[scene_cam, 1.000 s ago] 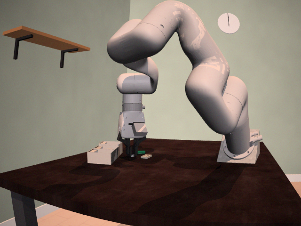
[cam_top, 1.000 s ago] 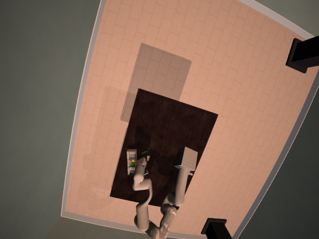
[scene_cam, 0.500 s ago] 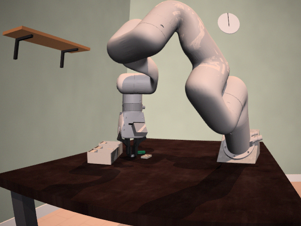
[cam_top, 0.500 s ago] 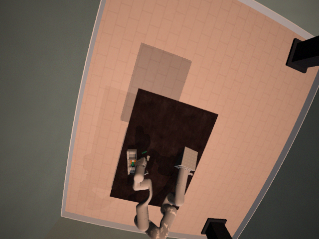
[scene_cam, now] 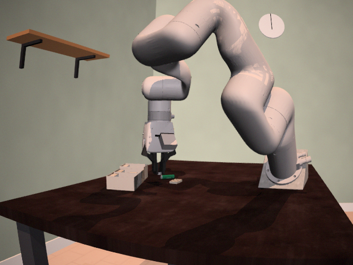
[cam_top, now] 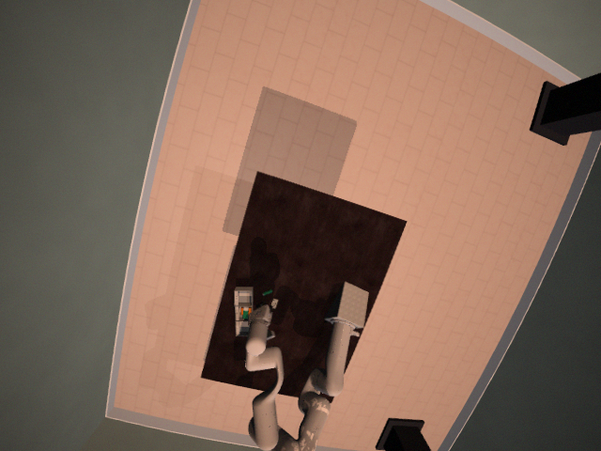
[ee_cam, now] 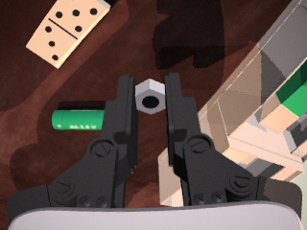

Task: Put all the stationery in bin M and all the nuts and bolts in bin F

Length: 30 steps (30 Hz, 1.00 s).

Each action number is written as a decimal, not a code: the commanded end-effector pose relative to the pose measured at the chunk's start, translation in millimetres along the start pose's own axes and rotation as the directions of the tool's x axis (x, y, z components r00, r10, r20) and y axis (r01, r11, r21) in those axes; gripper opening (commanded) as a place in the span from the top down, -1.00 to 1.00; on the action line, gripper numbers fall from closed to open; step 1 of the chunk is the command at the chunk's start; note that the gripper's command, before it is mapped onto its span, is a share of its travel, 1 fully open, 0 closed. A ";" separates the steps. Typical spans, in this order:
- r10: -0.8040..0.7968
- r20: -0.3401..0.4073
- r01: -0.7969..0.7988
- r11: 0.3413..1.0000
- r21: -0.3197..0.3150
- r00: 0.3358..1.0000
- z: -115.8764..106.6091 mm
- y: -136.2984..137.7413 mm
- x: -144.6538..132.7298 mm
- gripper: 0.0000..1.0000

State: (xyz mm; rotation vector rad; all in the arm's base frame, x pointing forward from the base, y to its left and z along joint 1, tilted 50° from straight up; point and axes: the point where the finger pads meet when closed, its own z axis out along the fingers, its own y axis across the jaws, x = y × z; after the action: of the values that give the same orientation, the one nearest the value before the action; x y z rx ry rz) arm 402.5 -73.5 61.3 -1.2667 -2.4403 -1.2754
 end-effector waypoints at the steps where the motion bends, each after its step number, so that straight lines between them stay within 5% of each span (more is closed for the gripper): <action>1: -0.001 0.002 0.001 1.000 -0.001 1.000 -13.8 0.6 -0.6 1.00; 10: -0.001 0.002 0.001 1.000 -0.001 1.000 -37.2 0.6 -0.6 1.00; 27: -0.001 0.002 0.001 1.000 -0.001 1.000 -43.6 0.5 -0.5 1.00; 30: -0.001 0.002 0.001 1.000 -0.001 1.000 -43.7 16.6 7.6 1.00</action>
State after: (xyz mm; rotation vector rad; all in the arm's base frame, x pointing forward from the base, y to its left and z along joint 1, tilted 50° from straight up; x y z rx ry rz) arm 392.4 -101.4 91.5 -1.2681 -2.4373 -1.2756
